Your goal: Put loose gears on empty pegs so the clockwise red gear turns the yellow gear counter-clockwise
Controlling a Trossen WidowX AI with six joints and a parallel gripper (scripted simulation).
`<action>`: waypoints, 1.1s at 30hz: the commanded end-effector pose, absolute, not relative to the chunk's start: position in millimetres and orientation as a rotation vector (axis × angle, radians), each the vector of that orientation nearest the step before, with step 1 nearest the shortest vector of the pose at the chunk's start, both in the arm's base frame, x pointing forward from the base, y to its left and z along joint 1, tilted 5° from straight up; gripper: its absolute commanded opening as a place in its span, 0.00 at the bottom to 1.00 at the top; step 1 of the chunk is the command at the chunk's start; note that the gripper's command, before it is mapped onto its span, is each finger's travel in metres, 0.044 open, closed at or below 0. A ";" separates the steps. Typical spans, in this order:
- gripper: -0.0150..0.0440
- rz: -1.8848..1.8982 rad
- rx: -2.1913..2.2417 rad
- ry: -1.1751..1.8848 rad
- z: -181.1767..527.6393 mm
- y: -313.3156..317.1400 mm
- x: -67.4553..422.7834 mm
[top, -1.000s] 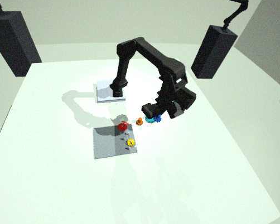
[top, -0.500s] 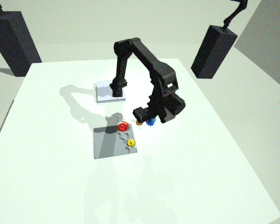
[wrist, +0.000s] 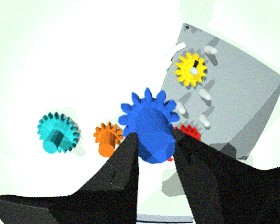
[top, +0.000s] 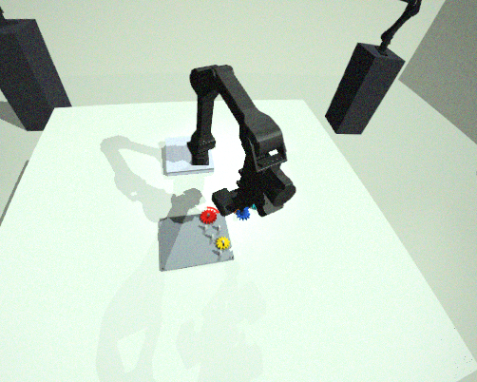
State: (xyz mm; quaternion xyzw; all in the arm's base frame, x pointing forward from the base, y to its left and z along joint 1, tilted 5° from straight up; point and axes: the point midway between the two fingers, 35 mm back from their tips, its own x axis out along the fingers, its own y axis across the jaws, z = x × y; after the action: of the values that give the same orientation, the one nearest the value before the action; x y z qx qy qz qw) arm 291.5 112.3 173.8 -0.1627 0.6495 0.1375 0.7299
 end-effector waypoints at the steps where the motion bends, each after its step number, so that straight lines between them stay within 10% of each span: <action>1: 0.25 0.310 -0.360 1.431 169.6 103.5 292.0; 33: 0.25 0.321 -0.370 1.431 137.1 34.2 290.1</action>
State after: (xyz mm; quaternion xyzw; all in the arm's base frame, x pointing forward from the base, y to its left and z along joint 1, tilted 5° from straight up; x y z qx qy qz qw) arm 291.9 40.1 140.5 -0.1677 0.6499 0.1421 0.7275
